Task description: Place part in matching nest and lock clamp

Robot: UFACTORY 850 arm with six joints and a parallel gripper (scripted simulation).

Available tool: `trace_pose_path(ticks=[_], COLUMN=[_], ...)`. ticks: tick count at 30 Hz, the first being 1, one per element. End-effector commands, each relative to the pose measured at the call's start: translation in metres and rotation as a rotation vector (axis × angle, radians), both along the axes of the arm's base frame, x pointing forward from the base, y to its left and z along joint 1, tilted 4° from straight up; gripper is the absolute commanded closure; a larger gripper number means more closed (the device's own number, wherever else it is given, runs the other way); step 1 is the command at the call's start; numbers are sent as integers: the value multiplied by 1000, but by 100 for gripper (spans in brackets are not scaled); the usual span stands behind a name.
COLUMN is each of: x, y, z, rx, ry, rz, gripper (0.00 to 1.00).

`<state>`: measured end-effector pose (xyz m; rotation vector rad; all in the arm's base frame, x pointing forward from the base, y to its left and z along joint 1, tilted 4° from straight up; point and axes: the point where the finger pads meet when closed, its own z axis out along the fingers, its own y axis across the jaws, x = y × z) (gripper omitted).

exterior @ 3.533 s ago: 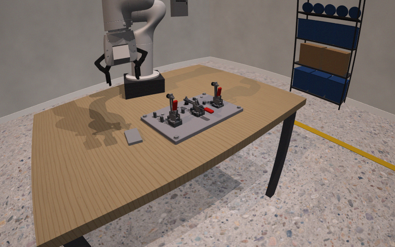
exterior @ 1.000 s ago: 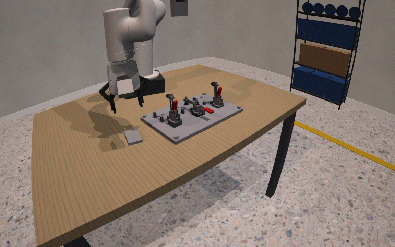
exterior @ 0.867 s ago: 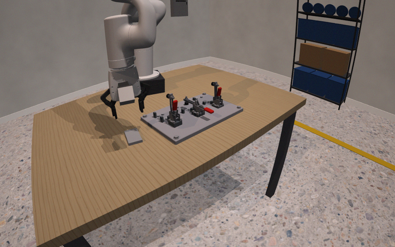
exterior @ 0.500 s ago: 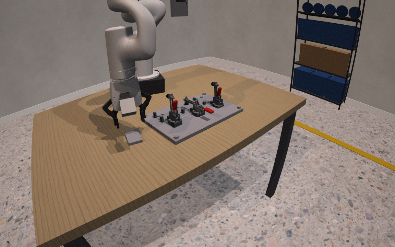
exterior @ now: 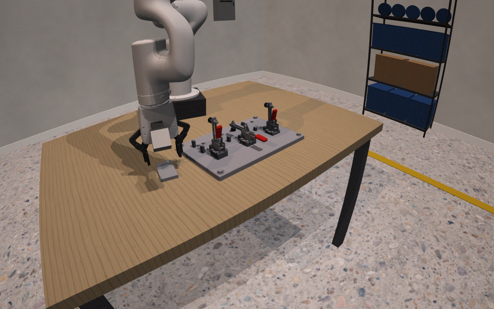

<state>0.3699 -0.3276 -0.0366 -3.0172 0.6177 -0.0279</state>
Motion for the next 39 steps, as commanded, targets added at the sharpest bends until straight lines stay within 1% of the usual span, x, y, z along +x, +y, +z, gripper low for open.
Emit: trace_pose_path(ticks=[1, 19, 39], x=[1, 1, 2], y=[-1, -1, 1], z=[0, -1, -27], rx=[-1, -1, -1], ry=[-2, -2, -2], rz=[0, 0, 0], gripper=[0, 0, 0])
